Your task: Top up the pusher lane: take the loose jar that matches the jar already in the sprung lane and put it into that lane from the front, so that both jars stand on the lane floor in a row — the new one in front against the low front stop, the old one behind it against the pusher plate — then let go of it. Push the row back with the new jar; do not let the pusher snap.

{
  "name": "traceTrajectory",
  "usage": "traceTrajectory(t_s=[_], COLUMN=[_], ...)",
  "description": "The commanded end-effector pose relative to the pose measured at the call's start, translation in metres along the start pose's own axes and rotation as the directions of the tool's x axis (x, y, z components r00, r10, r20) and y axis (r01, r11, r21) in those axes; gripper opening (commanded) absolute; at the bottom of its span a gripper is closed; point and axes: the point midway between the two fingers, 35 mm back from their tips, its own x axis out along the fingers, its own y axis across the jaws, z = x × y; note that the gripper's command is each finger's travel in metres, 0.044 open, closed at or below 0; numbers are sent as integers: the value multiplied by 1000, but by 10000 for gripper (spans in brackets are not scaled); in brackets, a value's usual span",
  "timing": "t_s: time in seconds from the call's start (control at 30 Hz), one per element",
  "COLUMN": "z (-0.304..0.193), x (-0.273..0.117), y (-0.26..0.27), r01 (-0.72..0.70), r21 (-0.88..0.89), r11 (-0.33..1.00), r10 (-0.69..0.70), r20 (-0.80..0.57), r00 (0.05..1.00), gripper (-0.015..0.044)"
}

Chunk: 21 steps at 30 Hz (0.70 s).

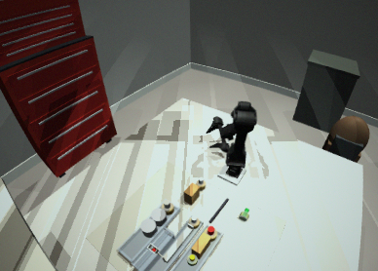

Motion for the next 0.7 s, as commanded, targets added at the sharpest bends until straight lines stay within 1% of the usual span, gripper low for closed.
traceTrajectory(t_s=[0.0, 0.03, 0.13, 0.27, 0.37, 0.47, 0.57, 0.67], z=[-1, -4, -19, -42, -59, -75, -91, -106], x=[1, 3, 16, 30, 38, 43, 45, 45], y=[0, -1, -9, -22, -35, -50, -66, -82], r01=[7, 29, 147, 284, 352, 387, 383, 337], r21=[-11, -44, -232, -490, -653, -785, -882, -940], r11=[1000, 999, 961, 824, 670, 484, 274, 52], r10=[-7, -29, -150, -307, -410, -496, -564, -611], r20=[0, -1, 5, 34, 70, 118, 175, 237], r00=[1000, 1000, 989, 951, 910, 860, 807, 755], gripper=[426, 440, 440, 440, 440, 440, 440, 440])
